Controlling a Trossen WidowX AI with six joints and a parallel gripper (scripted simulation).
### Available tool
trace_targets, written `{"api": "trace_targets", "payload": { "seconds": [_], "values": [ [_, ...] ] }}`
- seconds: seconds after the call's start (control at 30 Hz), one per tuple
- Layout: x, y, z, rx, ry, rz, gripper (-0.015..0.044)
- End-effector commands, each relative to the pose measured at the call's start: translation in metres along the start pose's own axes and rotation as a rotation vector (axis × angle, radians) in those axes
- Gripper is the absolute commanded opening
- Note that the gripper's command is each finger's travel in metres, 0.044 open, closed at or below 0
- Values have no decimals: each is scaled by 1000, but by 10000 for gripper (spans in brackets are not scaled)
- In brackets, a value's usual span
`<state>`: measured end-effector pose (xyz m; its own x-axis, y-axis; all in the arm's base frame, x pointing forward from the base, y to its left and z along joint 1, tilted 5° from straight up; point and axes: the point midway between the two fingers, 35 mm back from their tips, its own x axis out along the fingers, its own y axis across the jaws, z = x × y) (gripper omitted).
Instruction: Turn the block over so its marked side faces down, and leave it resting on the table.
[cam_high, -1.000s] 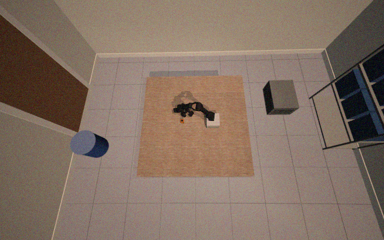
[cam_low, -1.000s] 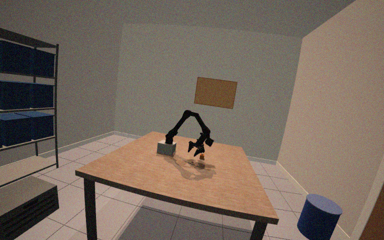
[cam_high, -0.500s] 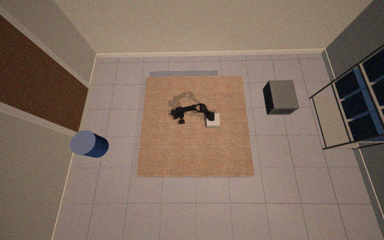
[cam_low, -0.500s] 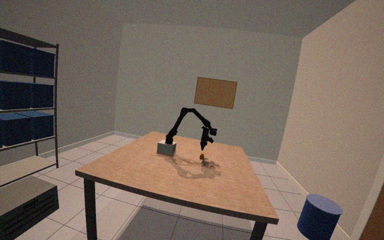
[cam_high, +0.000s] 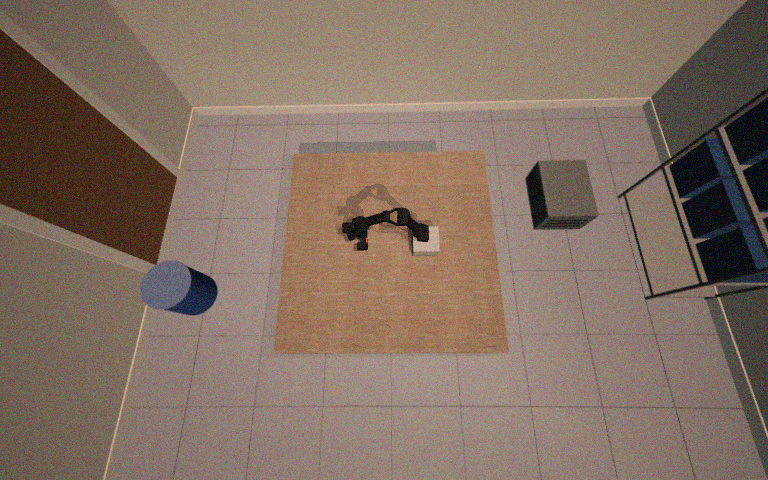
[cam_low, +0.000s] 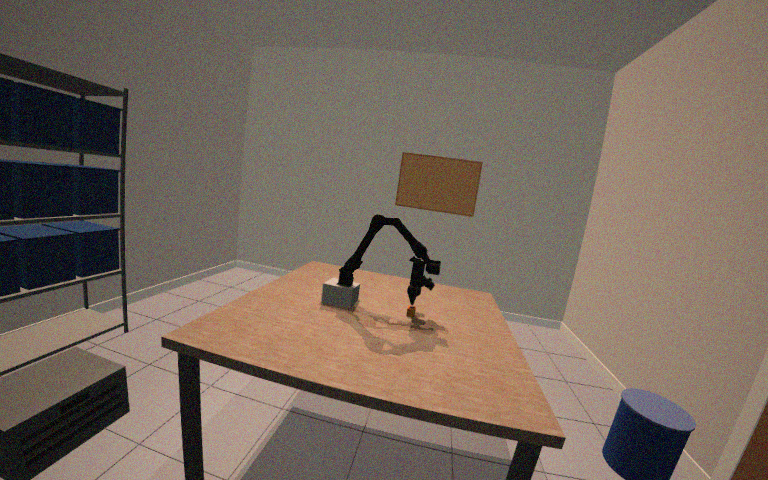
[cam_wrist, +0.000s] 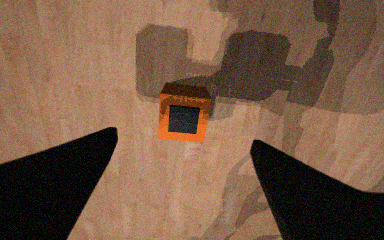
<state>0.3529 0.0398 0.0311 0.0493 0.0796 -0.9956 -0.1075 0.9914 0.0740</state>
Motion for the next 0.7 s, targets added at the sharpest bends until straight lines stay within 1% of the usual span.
{"api": "trace_targets", "payload": {
  "seconds": [0.0, 0.2, 0.67],
  "values": [
    [14, 1, -1, 4, 1, 4, 440],
    [17, 1, -1, 4, 1, 4, 440],
    [40, 1, -1, 4, 1, 4, 440]
  ]
}}
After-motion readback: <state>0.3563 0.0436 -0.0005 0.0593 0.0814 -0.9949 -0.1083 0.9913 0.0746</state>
